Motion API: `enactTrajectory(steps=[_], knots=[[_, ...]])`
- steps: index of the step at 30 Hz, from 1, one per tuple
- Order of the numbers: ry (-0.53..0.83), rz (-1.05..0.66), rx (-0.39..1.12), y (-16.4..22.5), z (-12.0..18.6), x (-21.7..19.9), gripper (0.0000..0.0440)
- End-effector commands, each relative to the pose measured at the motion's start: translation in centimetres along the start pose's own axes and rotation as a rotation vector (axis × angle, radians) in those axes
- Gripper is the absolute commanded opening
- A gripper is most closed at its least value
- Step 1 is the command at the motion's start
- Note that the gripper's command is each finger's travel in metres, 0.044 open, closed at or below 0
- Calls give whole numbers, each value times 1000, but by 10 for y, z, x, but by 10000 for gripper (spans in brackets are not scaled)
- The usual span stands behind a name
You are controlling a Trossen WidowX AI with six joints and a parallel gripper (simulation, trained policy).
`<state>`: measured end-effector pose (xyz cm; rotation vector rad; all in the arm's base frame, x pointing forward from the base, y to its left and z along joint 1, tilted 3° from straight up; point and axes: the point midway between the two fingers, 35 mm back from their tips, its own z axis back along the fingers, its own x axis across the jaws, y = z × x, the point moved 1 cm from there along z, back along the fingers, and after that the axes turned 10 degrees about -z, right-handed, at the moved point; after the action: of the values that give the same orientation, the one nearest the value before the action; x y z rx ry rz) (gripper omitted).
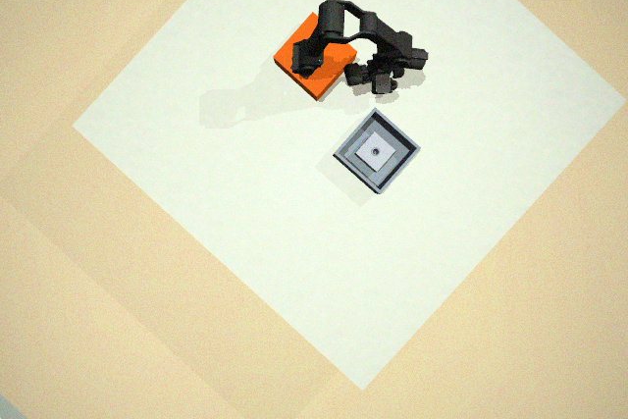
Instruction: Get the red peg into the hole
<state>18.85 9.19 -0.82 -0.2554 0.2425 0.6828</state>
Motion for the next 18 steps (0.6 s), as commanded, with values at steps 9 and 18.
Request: enactTrajectory(steps=[9,18], knots=[[-36,-22,-79,-34,47,-1,0],[-71,-101,-126,-69,82,-2,0]])
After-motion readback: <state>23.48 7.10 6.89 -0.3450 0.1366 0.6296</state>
